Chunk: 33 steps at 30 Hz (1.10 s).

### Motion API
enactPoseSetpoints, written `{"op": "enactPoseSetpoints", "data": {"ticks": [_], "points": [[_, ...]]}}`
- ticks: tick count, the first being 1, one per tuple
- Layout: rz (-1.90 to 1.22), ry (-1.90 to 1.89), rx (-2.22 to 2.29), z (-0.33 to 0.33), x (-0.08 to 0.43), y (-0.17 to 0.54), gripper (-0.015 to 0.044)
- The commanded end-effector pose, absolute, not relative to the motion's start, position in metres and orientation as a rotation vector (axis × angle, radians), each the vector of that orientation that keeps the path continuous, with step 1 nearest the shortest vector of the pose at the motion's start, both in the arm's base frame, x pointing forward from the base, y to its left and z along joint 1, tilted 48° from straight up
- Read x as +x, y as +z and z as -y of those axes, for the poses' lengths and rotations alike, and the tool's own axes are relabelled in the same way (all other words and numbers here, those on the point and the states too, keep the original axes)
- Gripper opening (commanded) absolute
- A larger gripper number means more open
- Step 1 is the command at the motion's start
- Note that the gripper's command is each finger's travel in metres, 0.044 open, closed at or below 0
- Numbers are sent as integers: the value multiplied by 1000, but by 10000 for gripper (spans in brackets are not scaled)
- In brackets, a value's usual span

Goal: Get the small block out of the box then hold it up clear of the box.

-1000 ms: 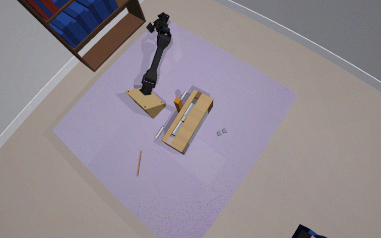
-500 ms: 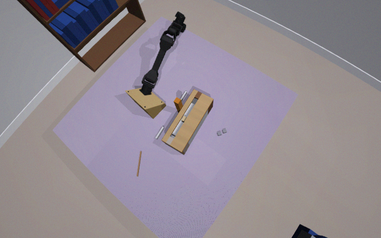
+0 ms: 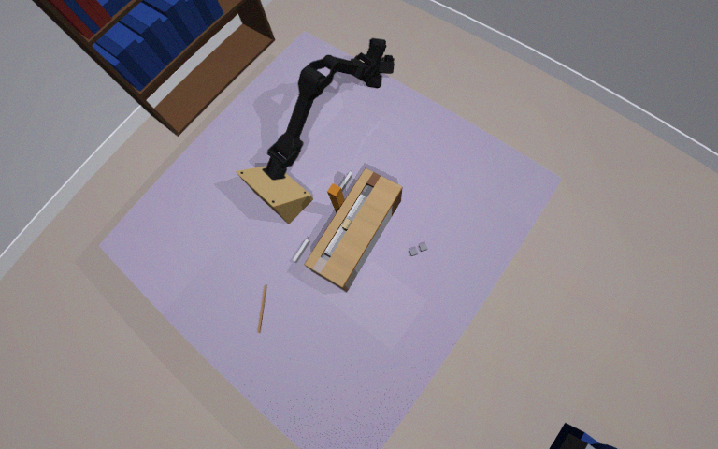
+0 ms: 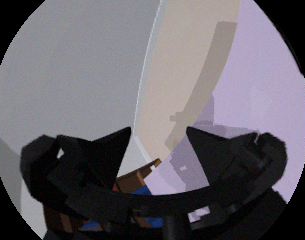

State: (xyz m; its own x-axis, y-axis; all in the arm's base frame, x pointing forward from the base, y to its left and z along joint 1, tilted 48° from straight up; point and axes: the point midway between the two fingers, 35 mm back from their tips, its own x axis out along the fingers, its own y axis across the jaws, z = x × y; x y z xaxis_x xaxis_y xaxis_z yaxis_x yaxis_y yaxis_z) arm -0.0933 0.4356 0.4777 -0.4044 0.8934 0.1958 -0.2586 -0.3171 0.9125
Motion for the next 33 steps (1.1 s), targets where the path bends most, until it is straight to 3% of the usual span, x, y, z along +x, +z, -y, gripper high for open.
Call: {"op": "enactPoseSetpoints", "data": {"ticks": [1,18,33], "points": [[-890,1713,902,-437,-30,474,400],[-550,1219,409,-389,189,390,400],[-638,801,39,-244,327,304,400]]}}
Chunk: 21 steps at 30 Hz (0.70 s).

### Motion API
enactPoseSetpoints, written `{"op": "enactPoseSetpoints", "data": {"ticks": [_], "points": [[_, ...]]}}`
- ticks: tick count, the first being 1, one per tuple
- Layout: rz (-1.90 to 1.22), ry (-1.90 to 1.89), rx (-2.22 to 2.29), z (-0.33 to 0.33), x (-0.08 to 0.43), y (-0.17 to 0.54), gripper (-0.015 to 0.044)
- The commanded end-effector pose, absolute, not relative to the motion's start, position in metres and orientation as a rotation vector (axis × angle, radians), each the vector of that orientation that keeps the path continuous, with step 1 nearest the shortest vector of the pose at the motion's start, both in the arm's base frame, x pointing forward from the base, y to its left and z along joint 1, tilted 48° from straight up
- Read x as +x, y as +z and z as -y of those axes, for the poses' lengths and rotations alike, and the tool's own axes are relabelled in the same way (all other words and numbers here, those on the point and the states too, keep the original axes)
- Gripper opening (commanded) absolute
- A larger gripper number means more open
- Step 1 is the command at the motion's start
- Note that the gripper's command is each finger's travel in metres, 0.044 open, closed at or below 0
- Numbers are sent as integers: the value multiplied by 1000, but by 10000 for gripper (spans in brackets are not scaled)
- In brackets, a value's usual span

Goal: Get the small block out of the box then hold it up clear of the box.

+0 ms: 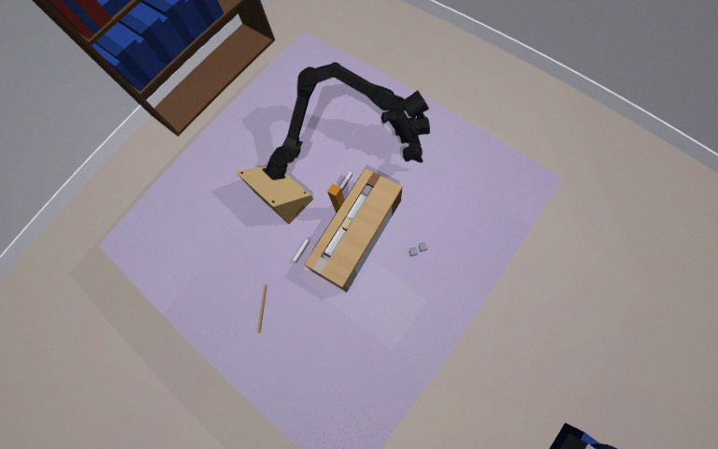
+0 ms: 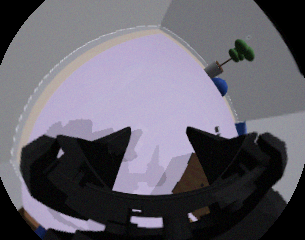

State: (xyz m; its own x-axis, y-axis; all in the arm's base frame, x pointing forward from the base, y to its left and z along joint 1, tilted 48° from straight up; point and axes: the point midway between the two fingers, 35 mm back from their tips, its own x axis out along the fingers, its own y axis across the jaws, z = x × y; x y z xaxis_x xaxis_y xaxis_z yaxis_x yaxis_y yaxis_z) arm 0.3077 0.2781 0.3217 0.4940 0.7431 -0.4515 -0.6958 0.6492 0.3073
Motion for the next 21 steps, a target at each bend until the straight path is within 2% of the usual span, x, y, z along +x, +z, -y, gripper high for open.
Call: {"op": "enactPoseSetpoints", "data": {"ticks": [1,8,14,21], "points": [[-656,775,27,-231,333,299,400],[-845,573,131,-148,361,264,400],[-1055,367,421,-91,366,236,400],[-1475,-80,1171,-52,332,206,400]]}}
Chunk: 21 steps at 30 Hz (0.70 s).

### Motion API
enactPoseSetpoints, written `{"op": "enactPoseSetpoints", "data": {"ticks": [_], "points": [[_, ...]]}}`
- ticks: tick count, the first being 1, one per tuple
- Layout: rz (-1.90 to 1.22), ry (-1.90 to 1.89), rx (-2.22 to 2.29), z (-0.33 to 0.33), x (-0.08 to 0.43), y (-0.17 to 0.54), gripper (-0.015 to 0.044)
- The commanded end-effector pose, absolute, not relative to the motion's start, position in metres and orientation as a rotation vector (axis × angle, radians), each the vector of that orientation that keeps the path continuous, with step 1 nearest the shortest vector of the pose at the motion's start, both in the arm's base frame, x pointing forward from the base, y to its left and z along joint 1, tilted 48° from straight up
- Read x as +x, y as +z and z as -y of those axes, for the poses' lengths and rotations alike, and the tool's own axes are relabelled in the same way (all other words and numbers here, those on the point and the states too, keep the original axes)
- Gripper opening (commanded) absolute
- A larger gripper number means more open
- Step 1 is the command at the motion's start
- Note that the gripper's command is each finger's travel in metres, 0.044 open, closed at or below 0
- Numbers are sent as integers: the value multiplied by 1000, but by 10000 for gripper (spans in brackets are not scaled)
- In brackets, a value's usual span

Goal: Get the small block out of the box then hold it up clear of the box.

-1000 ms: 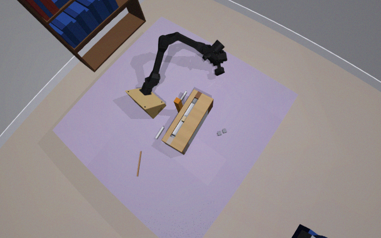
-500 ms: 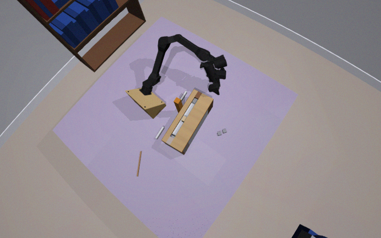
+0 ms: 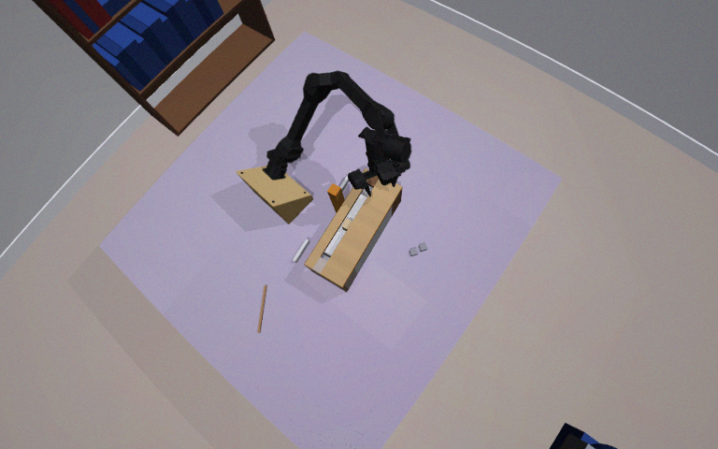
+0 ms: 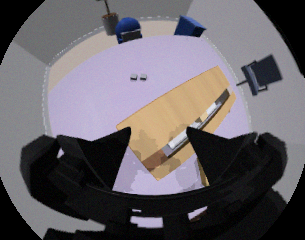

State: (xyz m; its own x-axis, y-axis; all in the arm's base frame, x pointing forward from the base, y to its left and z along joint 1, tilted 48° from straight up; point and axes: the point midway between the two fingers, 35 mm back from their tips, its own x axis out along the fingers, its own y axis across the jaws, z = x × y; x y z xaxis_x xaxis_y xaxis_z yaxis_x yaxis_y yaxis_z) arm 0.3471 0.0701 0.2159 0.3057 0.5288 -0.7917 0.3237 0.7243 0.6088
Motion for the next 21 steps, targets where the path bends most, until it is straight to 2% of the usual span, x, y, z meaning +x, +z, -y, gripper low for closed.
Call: {"op": "enactPoseSetpoints", "data": {"ticks": [1,5,21], "points": [[-1567,-172,1273,-50,323,200,400],[-1789,-449,1533,-43,302,191,400],[-1790,-452,1535,-37,305,185,400]]}}
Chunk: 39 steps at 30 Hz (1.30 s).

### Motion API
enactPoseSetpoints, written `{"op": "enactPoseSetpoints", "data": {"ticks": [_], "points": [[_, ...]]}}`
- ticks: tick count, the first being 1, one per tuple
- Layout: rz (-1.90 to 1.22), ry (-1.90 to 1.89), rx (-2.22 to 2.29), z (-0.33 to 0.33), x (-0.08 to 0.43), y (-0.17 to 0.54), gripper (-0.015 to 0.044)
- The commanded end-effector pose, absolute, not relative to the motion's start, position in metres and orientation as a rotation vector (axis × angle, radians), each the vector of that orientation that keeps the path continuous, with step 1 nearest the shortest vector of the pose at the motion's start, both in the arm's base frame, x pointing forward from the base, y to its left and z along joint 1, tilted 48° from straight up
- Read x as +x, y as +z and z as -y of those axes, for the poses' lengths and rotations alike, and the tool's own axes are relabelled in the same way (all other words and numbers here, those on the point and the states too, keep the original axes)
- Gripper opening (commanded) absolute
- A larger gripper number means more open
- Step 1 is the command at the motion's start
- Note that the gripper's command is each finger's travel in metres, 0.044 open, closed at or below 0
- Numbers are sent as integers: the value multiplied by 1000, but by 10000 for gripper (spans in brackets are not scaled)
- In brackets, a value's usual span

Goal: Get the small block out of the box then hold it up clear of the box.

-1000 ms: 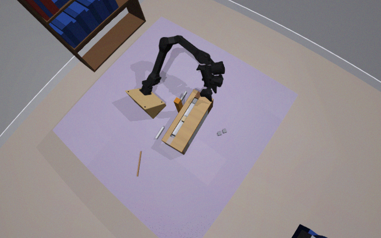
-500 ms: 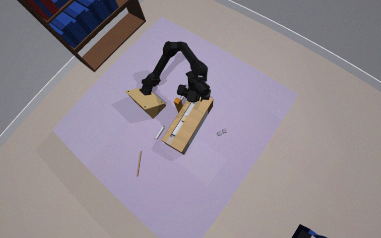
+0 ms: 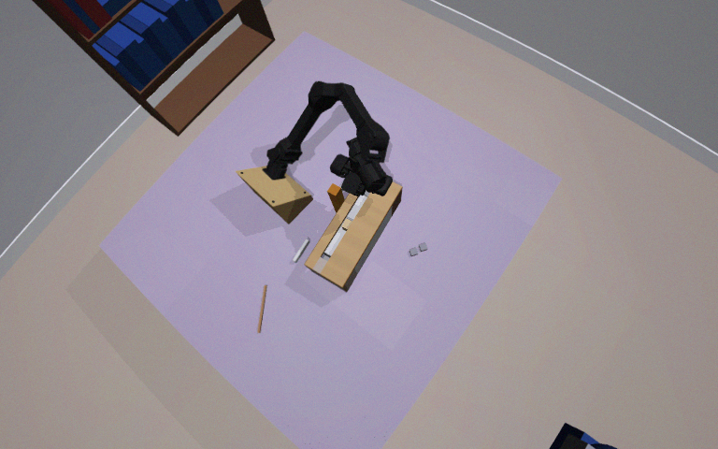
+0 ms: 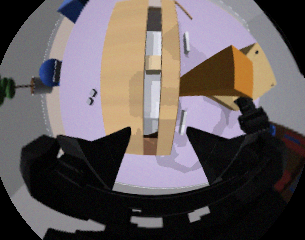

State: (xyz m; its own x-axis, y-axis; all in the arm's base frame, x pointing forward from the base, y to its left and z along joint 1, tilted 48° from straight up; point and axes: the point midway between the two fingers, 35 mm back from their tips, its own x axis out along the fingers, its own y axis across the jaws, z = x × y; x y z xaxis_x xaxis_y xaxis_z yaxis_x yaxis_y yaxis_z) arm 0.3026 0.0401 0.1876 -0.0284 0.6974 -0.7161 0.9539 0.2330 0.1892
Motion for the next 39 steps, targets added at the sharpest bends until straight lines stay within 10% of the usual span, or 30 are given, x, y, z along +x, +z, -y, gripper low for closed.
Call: {"op": "enactPoseSetpoints", "data": {"ticks": [1,39], "points": [[-1790,-452,1535,-36,306,184,400],[-1802,-461,1553,4,327,140,400]]}}
